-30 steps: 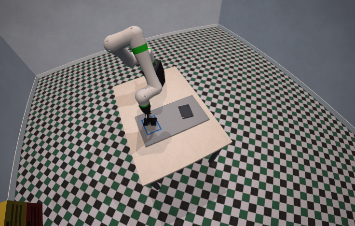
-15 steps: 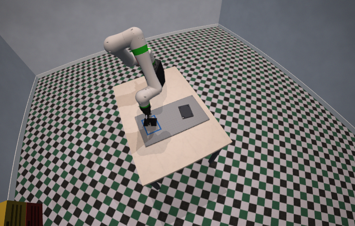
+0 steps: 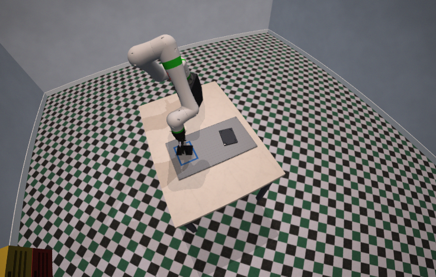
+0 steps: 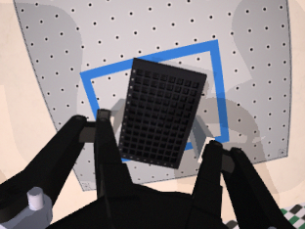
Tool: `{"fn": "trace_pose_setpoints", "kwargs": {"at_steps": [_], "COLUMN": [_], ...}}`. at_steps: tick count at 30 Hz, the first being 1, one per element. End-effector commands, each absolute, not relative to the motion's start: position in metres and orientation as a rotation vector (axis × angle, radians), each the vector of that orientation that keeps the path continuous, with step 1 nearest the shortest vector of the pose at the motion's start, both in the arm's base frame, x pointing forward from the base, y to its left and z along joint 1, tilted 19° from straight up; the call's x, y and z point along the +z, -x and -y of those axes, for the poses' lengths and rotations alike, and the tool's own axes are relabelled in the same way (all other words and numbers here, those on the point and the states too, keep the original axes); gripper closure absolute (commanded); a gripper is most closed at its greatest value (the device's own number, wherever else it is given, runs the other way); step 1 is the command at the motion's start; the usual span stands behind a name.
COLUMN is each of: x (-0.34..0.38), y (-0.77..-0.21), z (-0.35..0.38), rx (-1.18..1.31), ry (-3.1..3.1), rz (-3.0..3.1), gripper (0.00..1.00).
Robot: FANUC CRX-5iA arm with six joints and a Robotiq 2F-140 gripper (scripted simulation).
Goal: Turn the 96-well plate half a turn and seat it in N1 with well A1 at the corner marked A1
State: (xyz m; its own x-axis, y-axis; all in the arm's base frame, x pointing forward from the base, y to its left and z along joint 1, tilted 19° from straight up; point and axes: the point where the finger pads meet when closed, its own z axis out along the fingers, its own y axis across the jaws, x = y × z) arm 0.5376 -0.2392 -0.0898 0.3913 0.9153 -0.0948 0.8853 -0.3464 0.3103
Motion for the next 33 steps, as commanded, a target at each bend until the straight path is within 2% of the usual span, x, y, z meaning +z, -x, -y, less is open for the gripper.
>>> {"fn": "trace_pose_setpoints", "kwargs": {"at_steps": [1,33], "x": [-0.092,-0.110], "y": [-0.538,-0.543], "z": [0.240,0.244], "rx": [0.137,0.137], "ry": [-2.343,-2.343], "rz": [-1.572,-1.572], "gripper": [1.00,1.00]}}
